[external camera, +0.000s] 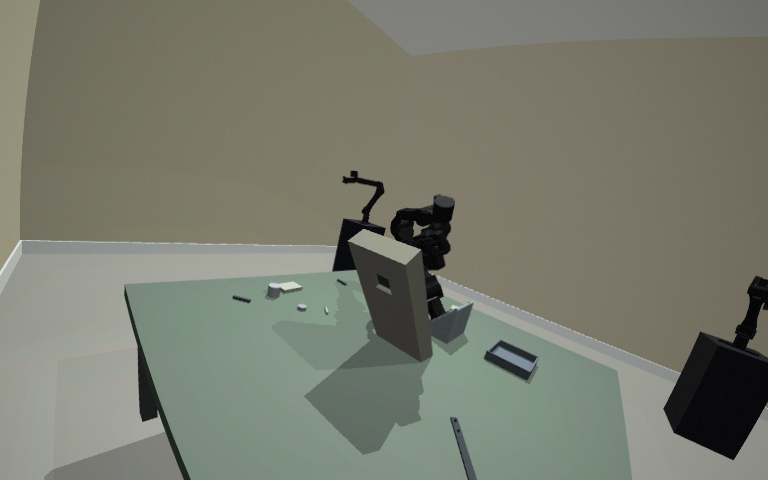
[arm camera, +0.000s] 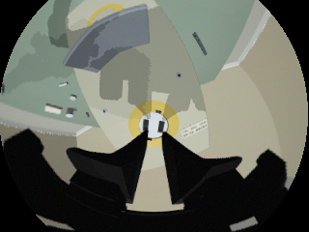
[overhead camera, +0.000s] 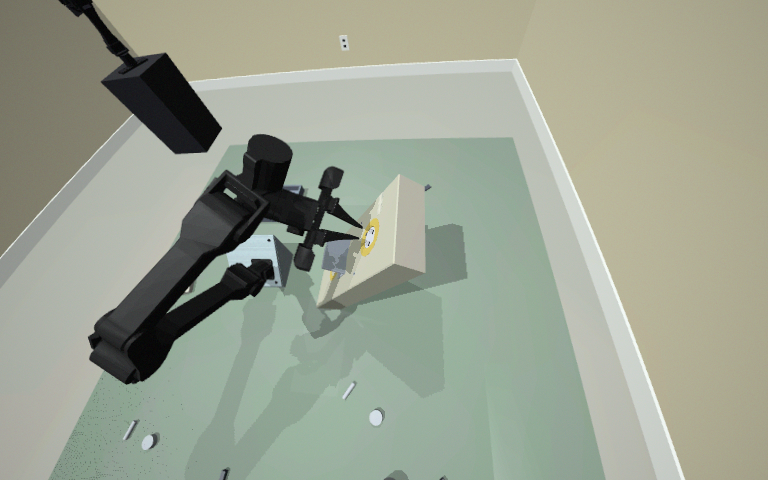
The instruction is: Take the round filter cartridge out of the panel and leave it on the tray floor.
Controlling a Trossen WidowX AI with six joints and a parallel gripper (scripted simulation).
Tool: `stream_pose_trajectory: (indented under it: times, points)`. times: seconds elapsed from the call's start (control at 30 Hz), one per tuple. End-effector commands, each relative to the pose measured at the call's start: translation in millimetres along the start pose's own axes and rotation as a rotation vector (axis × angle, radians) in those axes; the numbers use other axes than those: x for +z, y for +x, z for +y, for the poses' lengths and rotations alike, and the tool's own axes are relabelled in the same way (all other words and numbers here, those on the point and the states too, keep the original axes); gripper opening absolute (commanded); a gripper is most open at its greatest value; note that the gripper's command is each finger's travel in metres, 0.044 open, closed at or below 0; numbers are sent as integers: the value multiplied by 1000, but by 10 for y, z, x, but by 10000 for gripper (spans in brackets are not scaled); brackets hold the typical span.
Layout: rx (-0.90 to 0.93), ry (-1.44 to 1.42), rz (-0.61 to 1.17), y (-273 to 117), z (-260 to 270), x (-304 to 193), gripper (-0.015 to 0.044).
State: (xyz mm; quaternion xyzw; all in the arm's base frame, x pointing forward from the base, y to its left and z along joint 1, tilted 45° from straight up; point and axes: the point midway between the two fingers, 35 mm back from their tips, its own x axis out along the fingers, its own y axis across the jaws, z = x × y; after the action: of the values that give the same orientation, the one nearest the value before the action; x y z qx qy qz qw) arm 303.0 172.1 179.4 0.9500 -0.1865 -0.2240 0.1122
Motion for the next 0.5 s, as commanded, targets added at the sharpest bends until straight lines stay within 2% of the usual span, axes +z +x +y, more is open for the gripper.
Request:
stream_pose_trajectory:
  times: [0.0, 0.47]
  points:
    - [-3, -2, -2, 62, 4, 5, 90]
    - [-2, -3, 4, 163, 18, 1, 90]
